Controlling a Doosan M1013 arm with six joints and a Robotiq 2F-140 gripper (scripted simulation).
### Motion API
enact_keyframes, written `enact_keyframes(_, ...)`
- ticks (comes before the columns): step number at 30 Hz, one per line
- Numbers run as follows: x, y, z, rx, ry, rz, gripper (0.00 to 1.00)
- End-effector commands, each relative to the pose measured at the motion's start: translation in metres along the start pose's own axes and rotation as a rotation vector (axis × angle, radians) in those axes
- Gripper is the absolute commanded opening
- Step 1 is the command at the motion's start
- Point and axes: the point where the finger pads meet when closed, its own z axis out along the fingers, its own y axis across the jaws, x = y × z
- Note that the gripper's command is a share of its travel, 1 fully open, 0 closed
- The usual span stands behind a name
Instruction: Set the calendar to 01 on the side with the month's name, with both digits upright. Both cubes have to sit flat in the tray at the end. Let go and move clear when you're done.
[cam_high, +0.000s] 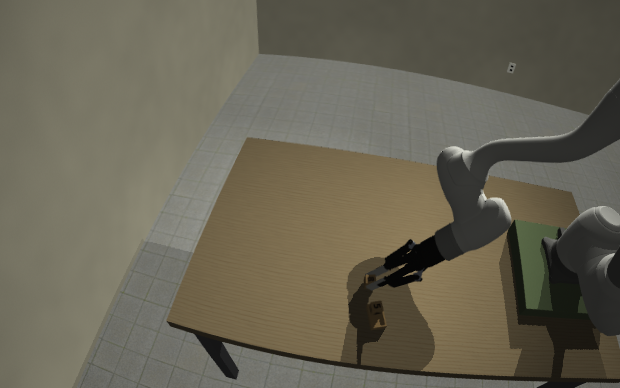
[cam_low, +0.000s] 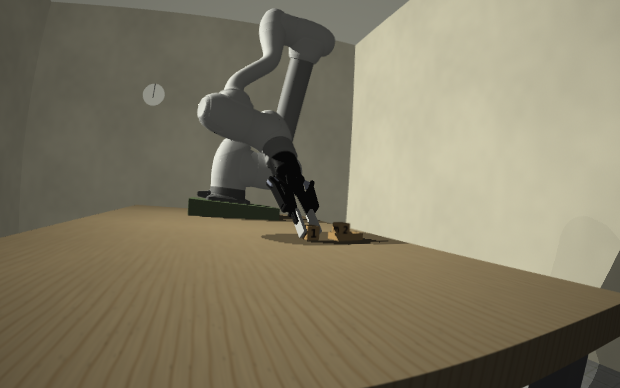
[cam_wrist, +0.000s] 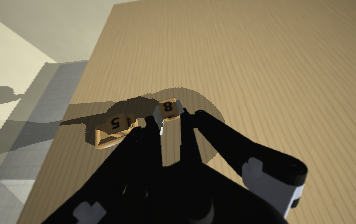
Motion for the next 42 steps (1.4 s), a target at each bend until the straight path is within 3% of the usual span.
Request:
enact_keyframes(1,0.004,0.000,-0.004,0.000,0.000,0.000,0.25)
enact_keyframes(13,0.039,0.000,-0.039,0.000,0.000,0.000,0.25)
enact_keyframes(42,0.048,-0.002,-0.047,0.006,-0.001,0.000,0.25)
